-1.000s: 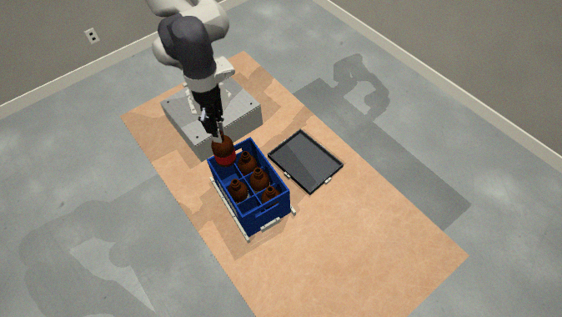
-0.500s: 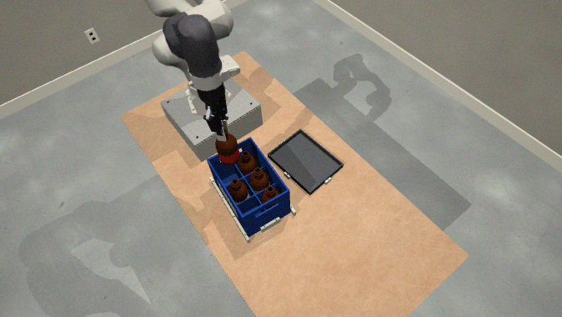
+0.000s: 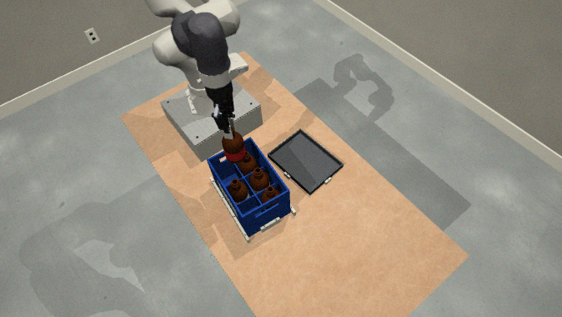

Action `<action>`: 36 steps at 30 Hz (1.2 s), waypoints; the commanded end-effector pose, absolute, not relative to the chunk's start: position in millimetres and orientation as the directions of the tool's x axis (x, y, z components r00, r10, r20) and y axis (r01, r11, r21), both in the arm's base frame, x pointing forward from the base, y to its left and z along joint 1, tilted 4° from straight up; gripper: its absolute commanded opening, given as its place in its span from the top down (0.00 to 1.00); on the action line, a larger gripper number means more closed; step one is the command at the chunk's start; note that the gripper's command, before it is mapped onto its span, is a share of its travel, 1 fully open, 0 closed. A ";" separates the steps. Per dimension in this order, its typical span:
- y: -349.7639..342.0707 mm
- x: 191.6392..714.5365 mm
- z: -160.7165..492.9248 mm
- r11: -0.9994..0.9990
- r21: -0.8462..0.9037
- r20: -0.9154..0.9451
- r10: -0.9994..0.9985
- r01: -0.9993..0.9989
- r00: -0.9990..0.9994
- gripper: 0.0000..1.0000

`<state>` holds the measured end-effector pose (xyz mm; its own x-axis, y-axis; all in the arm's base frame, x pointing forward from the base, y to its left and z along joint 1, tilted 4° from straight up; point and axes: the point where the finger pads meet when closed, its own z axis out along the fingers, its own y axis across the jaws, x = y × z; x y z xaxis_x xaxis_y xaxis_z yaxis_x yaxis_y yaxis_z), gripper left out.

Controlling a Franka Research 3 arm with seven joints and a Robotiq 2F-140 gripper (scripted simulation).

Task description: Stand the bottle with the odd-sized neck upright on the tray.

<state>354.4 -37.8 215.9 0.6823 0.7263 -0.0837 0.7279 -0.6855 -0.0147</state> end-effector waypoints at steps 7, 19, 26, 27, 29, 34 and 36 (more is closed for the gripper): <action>-16.7 361.7 217.0 -0.698 -0.008 -0.075 0.714 0.716 0.696 0.90; 7.6 366.4 215.5 -0.698 -0.008 -0.075 0.714 0.716 0.696 0.90; 25.4 369.8 214.5 -0.698 -0.008 -0.075 0.714 0.716 0.696 0.90; 27.9 370.3 214.3 -0.698 -0.008 -0.075 0.714 0.716 0.696 0.90; 32.9 371.2 214.0 -0.698 -0.008 -0.075 0.714 0.716 0.696 0.90; 40.4 372.7 213.6 -0.698 -0.008 -0.075 0.714 0.716 0.696 0.90; 45.3 373.6 213.3 -0.698 -0.008 -0.075 0.714 0.716 0.696 0.90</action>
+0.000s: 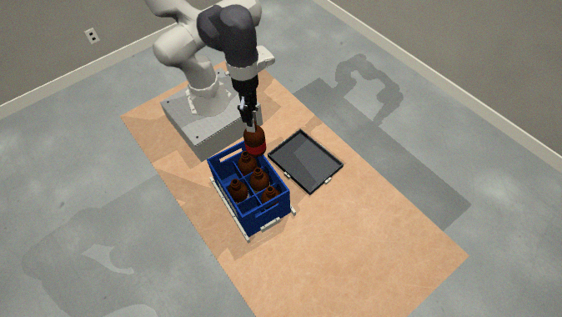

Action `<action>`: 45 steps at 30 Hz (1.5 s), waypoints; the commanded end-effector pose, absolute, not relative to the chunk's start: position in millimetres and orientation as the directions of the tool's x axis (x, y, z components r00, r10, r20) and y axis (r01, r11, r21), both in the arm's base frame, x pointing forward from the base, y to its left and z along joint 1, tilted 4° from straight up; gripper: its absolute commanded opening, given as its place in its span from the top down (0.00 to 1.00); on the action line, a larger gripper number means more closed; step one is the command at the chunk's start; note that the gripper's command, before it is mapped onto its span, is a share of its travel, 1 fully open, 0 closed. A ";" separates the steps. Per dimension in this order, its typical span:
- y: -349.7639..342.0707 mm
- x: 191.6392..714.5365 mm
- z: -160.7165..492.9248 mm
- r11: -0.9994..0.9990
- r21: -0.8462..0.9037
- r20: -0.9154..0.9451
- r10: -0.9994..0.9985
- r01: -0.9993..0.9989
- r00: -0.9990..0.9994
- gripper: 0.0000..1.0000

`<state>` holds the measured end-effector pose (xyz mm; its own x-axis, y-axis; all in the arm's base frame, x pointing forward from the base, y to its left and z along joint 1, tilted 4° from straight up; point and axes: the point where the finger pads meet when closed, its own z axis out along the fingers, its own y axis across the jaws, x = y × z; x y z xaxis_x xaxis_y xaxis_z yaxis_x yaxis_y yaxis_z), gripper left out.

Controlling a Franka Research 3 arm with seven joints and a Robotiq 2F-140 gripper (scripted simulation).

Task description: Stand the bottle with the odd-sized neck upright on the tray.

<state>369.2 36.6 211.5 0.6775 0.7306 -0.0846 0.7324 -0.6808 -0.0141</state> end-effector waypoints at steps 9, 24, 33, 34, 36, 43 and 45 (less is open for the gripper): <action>67.3 377.9 212.0 -0.698 -0.008 -0.075 0.714 0.716 0.696 0.90; 97.7 383.7 210.2 -0.698 -0.008 -0.075 0.714 0.716 0.696 0.90; 113.3 386.7 209.3 -0.698 -0.008 -0.075 0.714 0.716 0.696 0.90; 115.5 387.1 209.1 -0.698 -0.008 -0.075 0.714 0.716 0.696 0.90; 119.8 388.0 208.9 -0.698 -0.008 -0.075 0.714 0.716 0.696 0.90; 134.3 390.8 208.0 -0.698 -0.008 -0.075 0.714 0.716 0.696 0.90; 138.3 391.5 207.8 -0.698 -0.008 -0.075 0.714 0.716 0.696 0.90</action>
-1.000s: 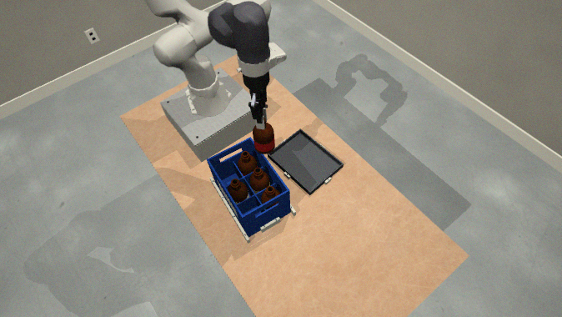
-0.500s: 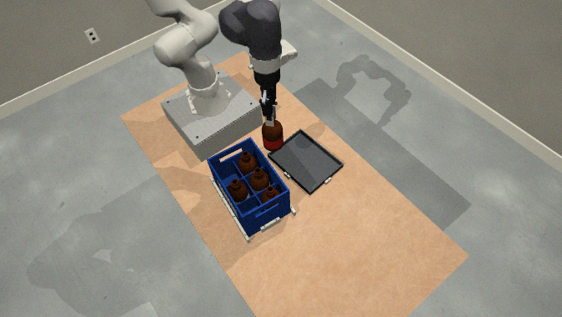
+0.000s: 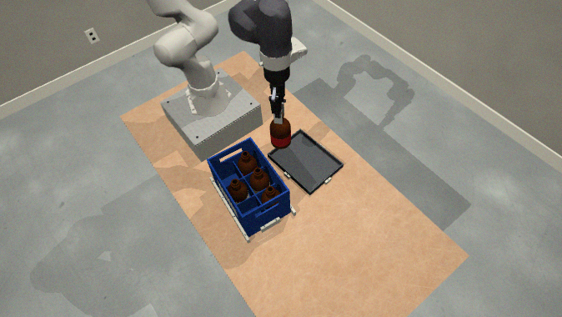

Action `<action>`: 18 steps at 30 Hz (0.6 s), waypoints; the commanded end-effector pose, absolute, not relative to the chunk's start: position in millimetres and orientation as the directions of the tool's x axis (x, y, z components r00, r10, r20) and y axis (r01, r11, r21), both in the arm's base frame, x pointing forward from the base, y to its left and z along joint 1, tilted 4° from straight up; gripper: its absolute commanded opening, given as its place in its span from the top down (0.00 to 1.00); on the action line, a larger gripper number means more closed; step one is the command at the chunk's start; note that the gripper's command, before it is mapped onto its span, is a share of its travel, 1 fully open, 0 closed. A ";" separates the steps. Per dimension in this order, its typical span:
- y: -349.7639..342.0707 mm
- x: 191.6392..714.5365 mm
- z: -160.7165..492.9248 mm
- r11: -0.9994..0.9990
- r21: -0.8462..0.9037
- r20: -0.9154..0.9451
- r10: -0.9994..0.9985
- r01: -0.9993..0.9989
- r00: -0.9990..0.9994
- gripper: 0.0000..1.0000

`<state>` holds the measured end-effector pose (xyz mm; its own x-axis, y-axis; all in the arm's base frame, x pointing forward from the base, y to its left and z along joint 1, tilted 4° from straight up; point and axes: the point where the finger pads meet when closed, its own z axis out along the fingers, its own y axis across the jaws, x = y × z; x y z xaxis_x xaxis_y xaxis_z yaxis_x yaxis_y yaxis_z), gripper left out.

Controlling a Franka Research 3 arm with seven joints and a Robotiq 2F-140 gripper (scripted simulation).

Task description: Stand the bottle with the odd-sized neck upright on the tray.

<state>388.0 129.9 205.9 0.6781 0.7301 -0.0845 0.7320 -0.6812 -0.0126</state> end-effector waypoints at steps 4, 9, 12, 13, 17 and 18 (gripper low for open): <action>142.3 392.3 207.5 -0.698 -0.008 -0.075 0.714 0.716 0.696 0.90; 151.8 394.1 207.0 -0.698 -0.008 -0.075 0.714 0.716 0.696 0.90; 157.3 395.2 206.7 -0.698 -0.008 -0.075 0.714 0.716 0.696 0.90; 159.1 395.5 206.5 -0.698 -0.008 -0.075 0.714 0.716 0.696 0.90; 166.0 396.9 206.1 -0.698 -0.008 -0.075 0.714 0.716 0.696 0.90; 166.0 396.9 206.1 -0.698 -0.008 -0.075 0.714 0.716 0.696 0.90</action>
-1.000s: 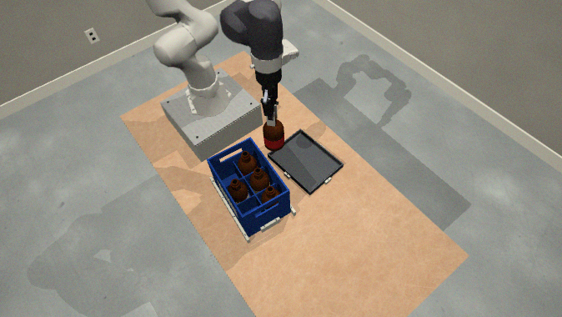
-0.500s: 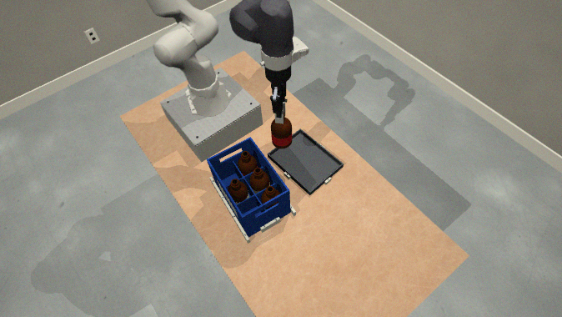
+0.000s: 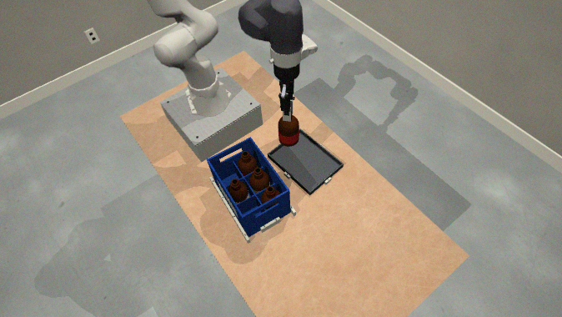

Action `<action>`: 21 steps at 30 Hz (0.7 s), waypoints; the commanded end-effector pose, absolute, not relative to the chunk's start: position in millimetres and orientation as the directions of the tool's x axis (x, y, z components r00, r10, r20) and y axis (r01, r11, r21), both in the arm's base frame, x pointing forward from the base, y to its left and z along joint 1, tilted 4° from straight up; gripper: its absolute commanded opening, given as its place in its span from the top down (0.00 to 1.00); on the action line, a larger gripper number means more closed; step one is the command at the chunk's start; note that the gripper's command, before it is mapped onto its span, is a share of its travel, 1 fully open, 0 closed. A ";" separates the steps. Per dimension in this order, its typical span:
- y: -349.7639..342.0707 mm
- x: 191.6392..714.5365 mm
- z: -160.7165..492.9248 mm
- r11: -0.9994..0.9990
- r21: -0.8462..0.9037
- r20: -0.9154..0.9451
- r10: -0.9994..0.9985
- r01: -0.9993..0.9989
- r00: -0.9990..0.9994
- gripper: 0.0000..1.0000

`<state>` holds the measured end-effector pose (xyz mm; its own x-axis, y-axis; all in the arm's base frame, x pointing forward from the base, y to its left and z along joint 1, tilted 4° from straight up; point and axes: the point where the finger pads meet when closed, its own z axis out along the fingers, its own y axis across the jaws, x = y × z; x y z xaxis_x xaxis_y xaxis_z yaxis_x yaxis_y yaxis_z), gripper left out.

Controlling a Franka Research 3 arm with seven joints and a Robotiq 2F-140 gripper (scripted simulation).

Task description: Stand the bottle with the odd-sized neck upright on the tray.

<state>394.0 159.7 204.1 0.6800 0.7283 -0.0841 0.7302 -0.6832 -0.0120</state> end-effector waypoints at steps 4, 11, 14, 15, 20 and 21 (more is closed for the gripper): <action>170.9 397.8 205.8 -0.698 -0.008 -0.075 0.714 0.716 0.696 0.90; 181.7 399.9 205.2 -0.698 -0.008 -0.075 0.714 0.716 0.696 0.90; 186.0 400.7 204.9 -0.698 -0.008 -0.075 0.714 0.716 0.696 0.90; 187.4 401.0 204.9 -0.698 -0.008 -0.075 0.714 0.716 0.696 0.90; 191.4 401.8 204.6 -0.698 -0.008 -0.075 0.714 0.716 0.696 0.90; 192.6 402.0 204.6 -0.698 -0.008 -0.075 0.714 0.716 0.696 0.90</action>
